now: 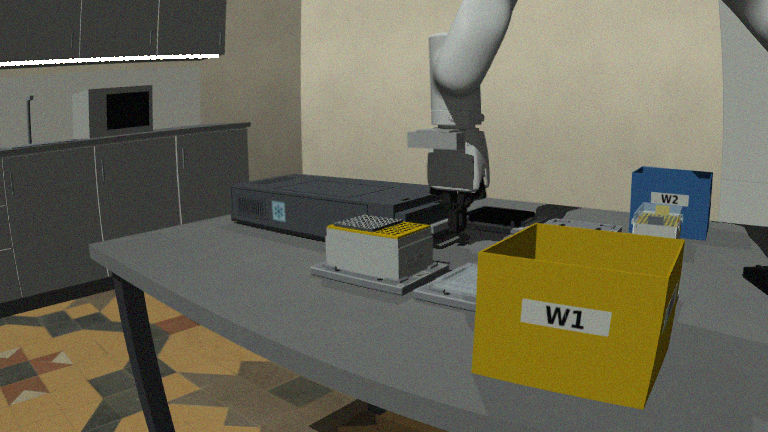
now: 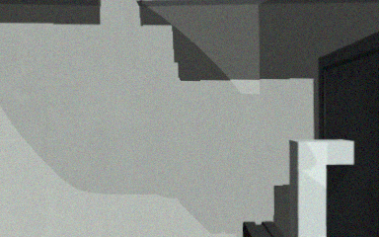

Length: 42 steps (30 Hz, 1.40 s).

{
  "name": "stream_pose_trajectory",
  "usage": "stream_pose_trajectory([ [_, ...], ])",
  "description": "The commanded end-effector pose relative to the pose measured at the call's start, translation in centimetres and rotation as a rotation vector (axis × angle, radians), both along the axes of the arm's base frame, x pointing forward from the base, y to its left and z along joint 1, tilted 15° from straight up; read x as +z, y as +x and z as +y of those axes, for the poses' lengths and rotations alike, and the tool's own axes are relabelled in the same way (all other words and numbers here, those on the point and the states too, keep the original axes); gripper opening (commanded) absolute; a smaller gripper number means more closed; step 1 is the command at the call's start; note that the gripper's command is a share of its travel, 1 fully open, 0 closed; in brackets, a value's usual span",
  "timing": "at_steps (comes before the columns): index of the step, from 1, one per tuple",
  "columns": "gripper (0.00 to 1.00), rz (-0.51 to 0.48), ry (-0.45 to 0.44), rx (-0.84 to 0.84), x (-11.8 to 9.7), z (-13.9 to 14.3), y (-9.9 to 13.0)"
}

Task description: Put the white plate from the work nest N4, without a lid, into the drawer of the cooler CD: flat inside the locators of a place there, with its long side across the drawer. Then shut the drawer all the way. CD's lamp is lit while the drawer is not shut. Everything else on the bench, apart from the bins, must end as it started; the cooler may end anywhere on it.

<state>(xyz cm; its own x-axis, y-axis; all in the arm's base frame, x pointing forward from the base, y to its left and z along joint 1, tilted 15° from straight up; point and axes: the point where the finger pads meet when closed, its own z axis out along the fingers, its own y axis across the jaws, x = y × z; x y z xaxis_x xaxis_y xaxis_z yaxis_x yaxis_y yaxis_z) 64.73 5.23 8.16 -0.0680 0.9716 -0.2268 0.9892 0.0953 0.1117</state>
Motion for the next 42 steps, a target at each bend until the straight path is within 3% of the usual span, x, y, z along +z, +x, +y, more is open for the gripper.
stream_pose_trajectory([
  [1, 0.00, -0.003, 0.001, 0.001, 0.1, 0.0, -0.1],
  [33, 0.00, -0.002, 0.001, 0.001, -0.5, -0.5, -5.0],
  [42, 0.00, -0.003, 0.001, 0.001, -0.5, -0.5, -5.4],
])
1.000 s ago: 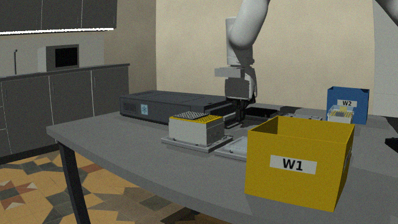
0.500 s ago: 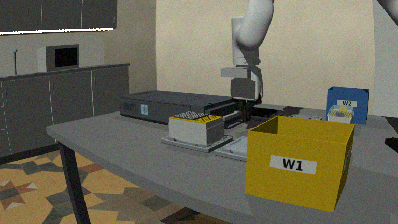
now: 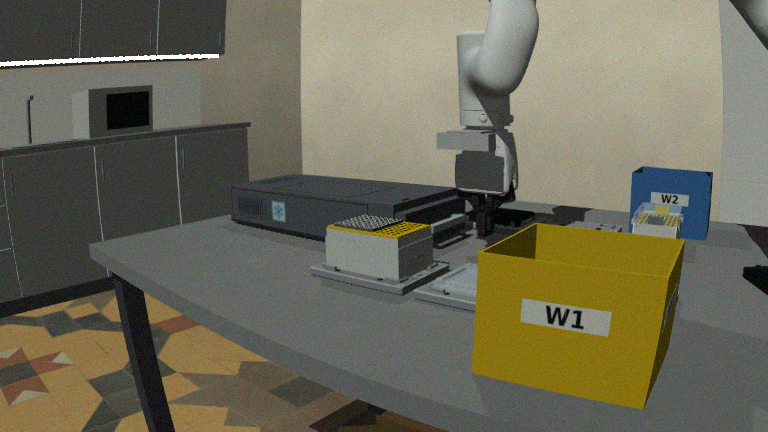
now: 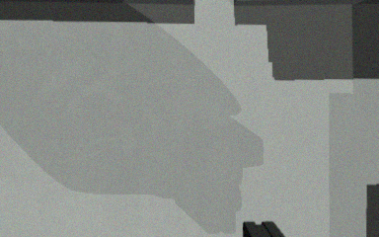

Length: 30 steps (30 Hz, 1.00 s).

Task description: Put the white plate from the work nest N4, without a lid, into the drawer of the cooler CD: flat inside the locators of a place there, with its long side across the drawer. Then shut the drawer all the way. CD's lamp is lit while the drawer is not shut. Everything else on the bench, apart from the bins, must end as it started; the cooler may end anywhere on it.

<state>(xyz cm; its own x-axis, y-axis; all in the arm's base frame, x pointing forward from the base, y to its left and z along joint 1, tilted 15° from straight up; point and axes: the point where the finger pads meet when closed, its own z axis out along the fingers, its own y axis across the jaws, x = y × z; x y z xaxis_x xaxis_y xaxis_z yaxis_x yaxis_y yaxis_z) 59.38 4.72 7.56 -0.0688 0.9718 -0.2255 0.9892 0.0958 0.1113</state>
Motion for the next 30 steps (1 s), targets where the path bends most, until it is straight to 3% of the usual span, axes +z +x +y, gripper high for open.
stream_pose_trajectory([
  [1, 0.00, -0.003, 0.000, 0.000, 0.1, 0.0, 0.0],
  [10, 0.00, -0.003, 0.000, 0.000, 0.1, 0.0, 0.0],
  [30, 0.00, -0.003, 0.000, 0.000, 3.0, 0.7, -0.4],
])
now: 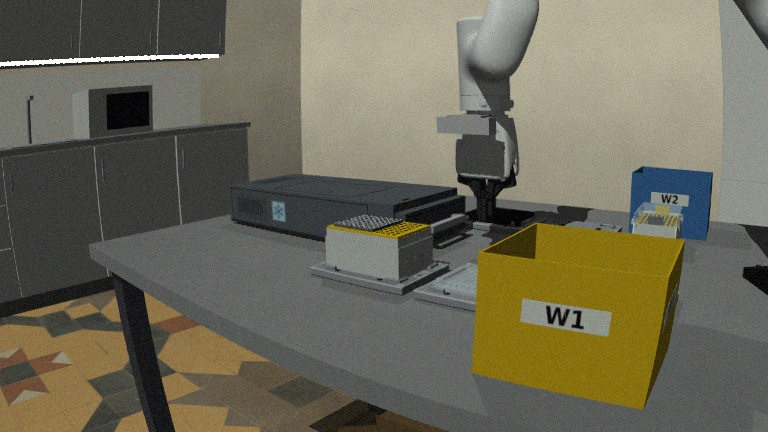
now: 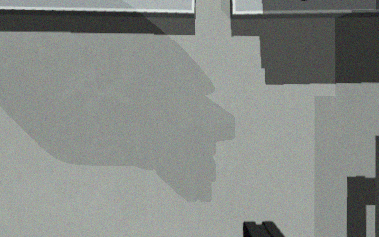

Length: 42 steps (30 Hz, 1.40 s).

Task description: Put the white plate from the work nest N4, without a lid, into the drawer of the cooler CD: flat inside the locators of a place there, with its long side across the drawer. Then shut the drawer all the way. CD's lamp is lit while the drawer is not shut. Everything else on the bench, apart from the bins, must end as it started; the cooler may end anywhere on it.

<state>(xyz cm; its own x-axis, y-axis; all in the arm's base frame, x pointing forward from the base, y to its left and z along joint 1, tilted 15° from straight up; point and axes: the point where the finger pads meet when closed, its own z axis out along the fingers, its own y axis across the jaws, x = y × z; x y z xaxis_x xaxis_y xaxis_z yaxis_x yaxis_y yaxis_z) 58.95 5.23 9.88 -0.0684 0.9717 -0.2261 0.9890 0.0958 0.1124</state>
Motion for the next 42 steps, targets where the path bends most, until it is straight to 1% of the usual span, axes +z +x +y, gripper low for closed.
stream_pose_trajectory([
  [1, 0.00, -0.002, 0.001, 0.000, 0.8, 0.2, 0.0],
  [42, 0.00, -0.002, 0.001, 0.000, 6.8, 1.5, -0.8],
])
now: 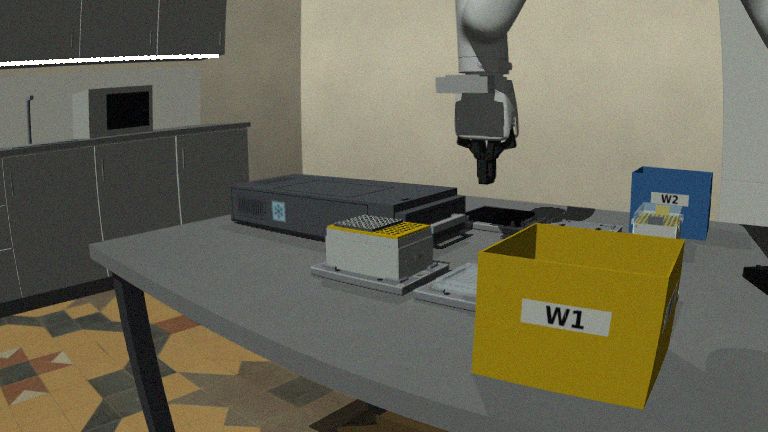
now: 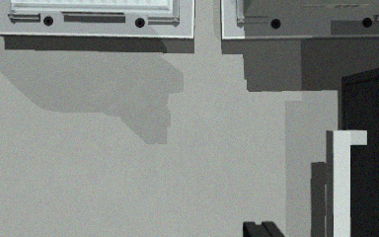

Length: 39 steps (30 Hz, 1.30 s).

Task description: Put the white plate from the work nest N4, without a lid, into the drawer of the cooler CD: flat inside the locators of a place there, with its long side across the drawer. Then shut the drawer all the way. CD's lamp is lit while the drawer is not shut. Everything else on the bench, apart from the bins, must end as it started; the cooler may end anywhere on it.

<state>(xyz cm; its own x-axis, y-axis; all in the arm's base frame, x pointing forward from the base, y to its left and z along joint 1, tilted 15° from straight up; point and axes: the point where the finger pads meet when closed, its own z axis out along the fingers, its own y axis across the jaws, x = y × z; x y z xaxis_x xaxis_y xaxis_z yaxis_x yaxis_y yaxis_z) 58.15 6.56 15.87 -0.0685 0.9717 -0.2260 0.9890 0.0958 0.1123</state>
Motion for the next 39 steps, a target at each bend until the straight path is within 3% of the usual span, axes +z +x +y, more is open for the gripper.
stream_pose_trajectory([
  [1, 0.00, -0.002, 0.001, 0.000, 1.0, 0.2, 0.0],
  [12, 0.00, -0.002, 0.001, 0.000, 2.4, 0.6, -0.2],
  [24, 0.00, -0.002, 0.001, 0.000, 2.4, 0.6, -0.2],
  [25, 1.00, -0.009, 0.005, -0.032, 2.7, 0.6, -0.7],
  [39, 1.00, -0.103, 0.062, -0.451, 5.5, 0.9, -6.5],
])
